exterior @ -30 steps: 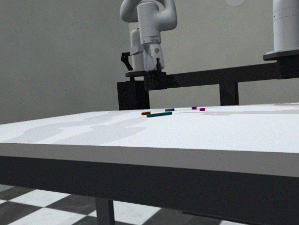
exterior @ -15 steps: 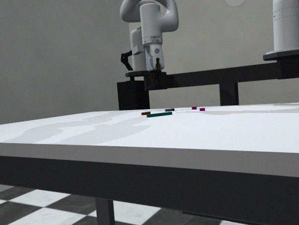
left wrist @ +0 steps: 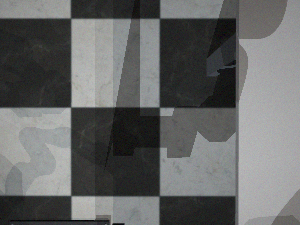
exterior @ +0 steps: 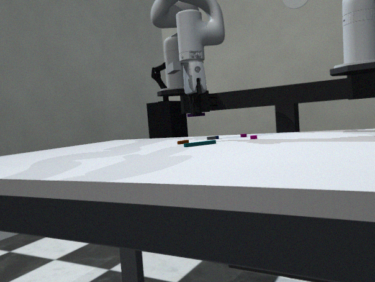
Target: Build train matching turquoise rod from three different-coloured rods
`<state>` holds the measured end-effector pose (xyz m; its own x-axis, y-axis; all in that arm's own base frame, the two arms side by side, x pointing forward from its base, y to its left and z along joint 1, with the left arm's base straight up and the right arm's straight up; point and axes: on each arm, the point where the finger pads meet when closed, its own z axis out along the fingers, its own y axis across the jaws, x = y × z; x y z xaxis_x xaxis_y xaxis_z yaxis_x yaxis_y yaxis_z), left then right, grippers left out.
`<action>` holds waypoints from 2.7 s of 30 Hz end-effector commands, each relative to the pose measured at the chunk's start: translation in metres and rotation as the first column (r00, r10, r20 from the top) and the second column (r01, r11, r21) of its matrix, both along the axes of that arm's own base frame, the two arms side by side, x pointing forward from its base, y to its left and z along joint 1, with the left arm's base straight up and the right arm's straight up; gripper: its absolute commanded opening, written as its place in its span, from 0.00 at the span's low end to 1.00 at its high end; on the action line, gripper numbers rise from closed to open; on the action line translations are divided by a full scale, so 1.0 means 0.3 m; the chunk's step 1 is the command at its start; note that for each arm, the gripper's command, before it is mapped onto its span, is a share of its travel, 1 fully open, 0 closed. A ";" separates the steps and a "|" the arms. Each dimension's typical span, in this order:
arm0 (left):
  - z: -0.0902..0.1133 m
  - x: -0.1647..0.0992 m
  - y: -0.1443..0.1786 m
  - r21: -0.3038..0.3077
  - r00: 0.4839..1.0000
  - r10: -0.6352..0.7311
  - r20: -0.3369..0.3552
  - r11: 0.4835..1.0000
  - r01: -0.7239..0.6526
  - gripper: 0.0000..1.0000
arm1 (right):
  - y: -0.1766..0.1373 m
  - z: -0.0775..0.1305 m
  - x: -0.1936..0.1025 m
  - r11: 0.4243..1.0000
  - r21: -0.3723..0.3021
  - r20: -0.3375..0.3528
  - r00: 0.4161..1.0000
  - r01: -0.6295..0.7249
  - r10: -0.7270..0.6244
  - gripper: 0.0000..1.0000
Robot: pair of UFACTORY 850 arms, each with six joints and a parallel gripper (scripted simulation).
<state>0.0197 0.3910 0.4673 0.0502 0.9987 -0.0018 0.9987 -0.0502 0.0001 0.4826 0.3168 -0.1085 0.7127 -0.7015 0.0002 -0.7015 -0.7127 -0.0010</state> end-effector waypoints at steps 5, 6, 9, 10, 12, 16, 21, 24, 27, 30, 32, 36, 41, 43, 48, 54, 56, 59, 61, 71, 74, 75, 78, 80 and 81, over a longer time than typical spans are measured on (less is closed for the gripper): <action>0.003 0.000 0.001 0.002 1.000 0.000 0.000 1.000 0.000 1.00 | 0.002 -0.103 0.001 1.000 0.000 0.001 1.000 0.000 0.000 0.06; 0.003 0.000 0.001 0.002 1.000 0.000 0.000 1.000 0.000 1.00 | 0.002 -0.118 0.001 1.000 0.000 0.001 1.000 0.000 0.000 0.06; 0.003 0.000 0.001 0.002 1.000 0.000 0.000 1.000 0.000 1.00 | 0.002 -0.160 0.000 1.000 0.000 0.001 1.000 0.000 0.000 0.06; 0.003 0.000 0.001 0.002 1.000 0.000 0.000 1.000 0.000 1.00 | 0.002 -0.172 0.000 1.000 0.000 0.001 1.000 0.000 0.000 0.06; 0.003 0.000 0.001 0.002 1.000 0.000 0.000 1.000 0.000 1.00 | 0.003 -0.183 0.000 1.000 0.000 0.001 1.000 0.000 0.000 0.06; 0.003 0.000 0.001 0.002 1.000 0.000 0.000 1.000 0.000 1.00 | 0.003 -0.210 0.000 1.000 0.000 0.001 1.000 0.000 0.000 0.06; 0.003 0.000 0.001 0.002 1.000 0.000 0.000 1.000 0.000 1.00 | 0.003 -0.231 0.000 1.000 0.000 0.001 1.000 0.000 0.000 0.06; 0.003 0.000 0.001 0.002 1.000 0.000 0.000 1.000 0.000 1.00 | 0.003 -0.232 0.000 1.000 0.000 0.001 1.000 0.000 0.000 0.06; 0.003 0.000 0.001 0.002 1.000 0.000 0.000 1.000 0.000 1.00 | 0.003 -0.232 0.000 1.000 0.000 0.001 1.000 0.000 0.000 0.06; 0.003 0.000 0.001 0.002 1.000 0.000 0.000 1.000 0.000 1.00 | 0.003 -0.232 0.000 1.000 0.000 0.001 1.000 0.000 0.000 0.06; 0.003 0.000 0.001 0.002 1.000 0.000 0.000 1.000 0.000 1.00 | 0.003 -0.232 0.000 1.000 0.000 0.001 1.000 0.000 0.000 0.06; 0.003 0.000 0.001 0.002 1.000 0.000 0.000 1.000 0.000 1.00 | 0.003 -0.232 0.000 1.000 0.000 0.001 1.000 0.000 0.000 0.06; 0.003 0.000 0.001 0.002 1.000 0.000 0.000 1.000 0.000 1.00 | 0.003 -0.232 0.000 1.000 0.000 0.001 1.000 0.000 0.000 0.06; 0.003 0.000 0.001 0.002 1.000 0.000 0.000 1.000 0.000 1.00 | 0.003 -0.232 0.000 1.000 0.000 0.001 1.000 0.000 0.000 0.06; 0.003 0.000 0.001 0.002 1.000 0.000 0.000 1.000 0.000 1.00 | 0.003 -0.232 0.000 1.000 0.000 0.001 1.000 0.000 0.000 0.06; 0.003 0.000 0.001 0.002 1.000 0.000 0.000 1.000 0.000 1.00 | 0.003 -0.232 0.000 1.000 0.000 0.001 1.000 0.000 0.000 0.06; 0.003 0.000 0.001 0.002 1.000 0.000 0.000 1.000 0.000 1.00 | 0.003 -0.232 0.000 1.000 0.000 0.001 1.000 0.000 0.000 0.06; 0.003 0.000 0.001 0.002 1.000 0.000 0.000 1.000 0.000 1.00 | 0.003 -0.232 0.000 1.000 0.000 0.001 1.000 0.000 0.000 0.06; 0.003 0.000 0.001 0.002 1.000 0.000 0.000 1.000 0.000 1.00 | 0.003 -0.233 0.000 1.000 0.000 0.001 1.000 0.000 0.000 0.06; 0.003 0.000 0.001 0.002 1.000 0.000 0.000 1.000 0.000 1.00 | 0.003 -0.248 0.000 1.000 0.000 0.001 1.000 0.000 0.000 0.06; 0.003 0.000 0.001 0.002 1.000 0.000 0.000 1.000 0.000 1.00 | 0.003 -0.256 0.000 1.000 0.000 0.001 1.000 0.000 0.000 0.06; 0.003 0.000 0.001 0.002 1.000 0.000 0.000 1.000 0.000 1.00 | 0.003 -0.259 0.000 1.000 0.000 0.001 1.000 0.000 0.000 0.06; 0.003 0.000 0.001 0.002 1.000 0.000 0.000 1.000 0.000 1.00 | 0.003 -0.265 0.000 1.000 0.000 0.001 1.000 0.000 0.000 0.06; 0.003 0.000 0.001 0.002 1.000 0.000 0.000 1.000 0.000 1.00 | 0.003 -0.266 0.000 1.000 0.000 0.001 1.000 0.000 0.000 0.06; 0.003 0.000 0.001 0.002 1.000 0.000 0.000 1.000 0.000 1.00 | 0.003 -0.266 0.000 1.000 0.000 0.001 1.000 0.000 0.000 0.06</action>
<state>0.0197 0.3910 0.4673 0.0502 0.9987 -0.0018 0.9987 -0.0502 0.0001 0.4813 0.3169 -0.1890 0.7127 -0.7015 -0.0001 -0.7015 -0.7127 0.0004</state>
